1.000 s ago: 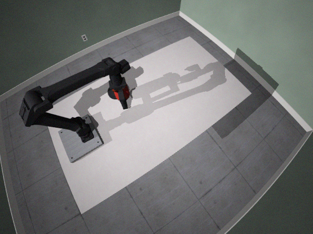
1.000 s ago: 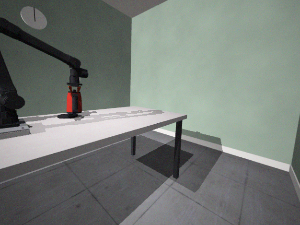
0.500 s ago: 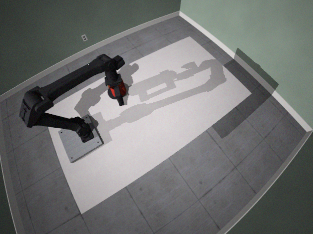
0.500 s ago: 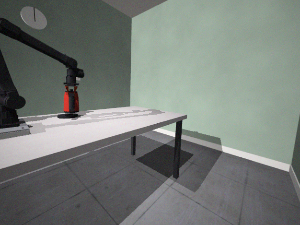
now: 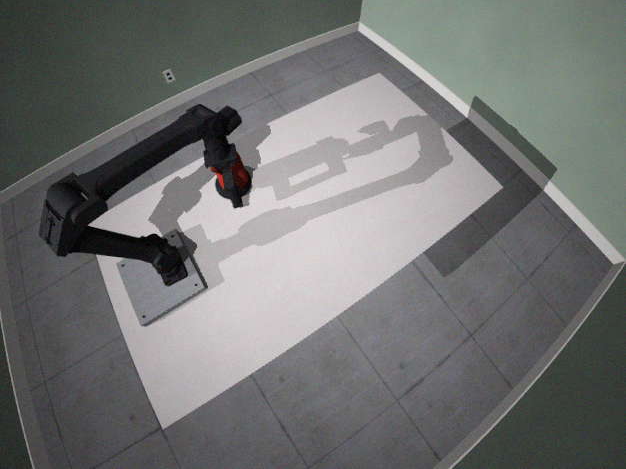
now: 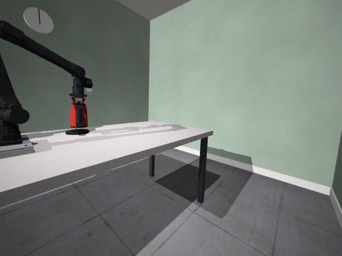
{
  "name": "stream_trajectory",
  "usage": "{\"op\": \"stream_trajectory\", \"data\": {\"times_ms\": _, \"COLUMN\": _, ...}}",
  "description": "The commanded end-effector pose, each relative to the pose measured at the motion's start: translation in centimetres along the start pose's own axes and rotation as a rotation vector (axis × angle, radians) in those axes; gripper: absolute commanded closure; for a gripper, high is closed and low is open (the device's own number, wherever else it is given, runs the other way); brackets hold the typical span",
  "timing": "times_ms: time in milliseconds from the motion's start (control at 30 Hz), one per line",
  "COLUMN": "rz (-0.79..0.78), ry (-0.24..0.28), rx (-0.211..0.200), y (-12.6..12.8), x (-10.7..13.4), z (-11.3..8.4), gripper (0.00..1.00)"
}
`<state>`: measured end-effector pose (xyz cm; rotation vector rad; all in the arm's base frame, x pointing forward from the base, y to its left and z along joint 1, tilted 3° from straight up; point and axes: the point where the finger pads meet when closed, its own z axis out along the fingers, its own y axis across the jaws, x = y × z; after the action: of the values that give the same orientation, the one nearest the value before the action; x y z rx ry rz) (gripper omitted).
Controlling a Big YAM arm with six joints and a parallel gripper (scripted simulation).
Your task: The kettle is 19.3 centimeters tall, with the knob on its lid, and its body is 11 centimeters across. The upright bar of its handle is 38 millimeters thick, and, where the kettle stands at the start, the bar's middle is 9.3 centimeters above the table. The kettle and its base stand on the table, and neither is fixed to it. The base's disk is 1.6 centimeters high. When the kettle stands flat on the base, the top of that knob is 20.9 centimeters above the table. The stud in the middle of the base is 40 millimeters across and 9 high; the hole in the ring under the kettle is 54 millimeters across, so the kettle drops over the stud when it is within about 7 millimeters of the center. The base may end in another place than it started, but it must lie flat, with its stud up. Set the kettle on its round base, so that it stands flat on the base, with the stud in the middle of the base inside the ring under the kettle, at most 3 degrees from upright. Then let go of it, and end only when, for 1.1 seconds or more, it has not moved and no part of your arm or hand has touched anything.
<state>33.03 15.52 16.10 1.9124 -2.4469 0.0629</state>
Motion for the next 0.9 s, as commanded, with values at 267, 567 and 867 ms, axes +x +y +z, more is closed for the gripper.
{"op": "stream_trajectory", "data": {"times_ms": 267, "rz": 0.011, "ry": -0.065, "rx": 0.062, "y": -0.6, "x": -2.9, "z": -3.6, "gripper": 1.00}}
{"op": "stream_trajectory", "data": {"times_ms": 567, "rz": 0.011, "ry": -0.067, "rx": 0.062, "y": -0.2, "x": -3.4, "z": -3.7, "gripper": 1.00}}
{"op": "stream_trajectory", "data": {"times_ms": 867, "rz": 0.008, "ry": -0.065, "rx": 0.061, "y": -0.1, "x": -3.7, "z": -3.6, "gripper": 1.00}}
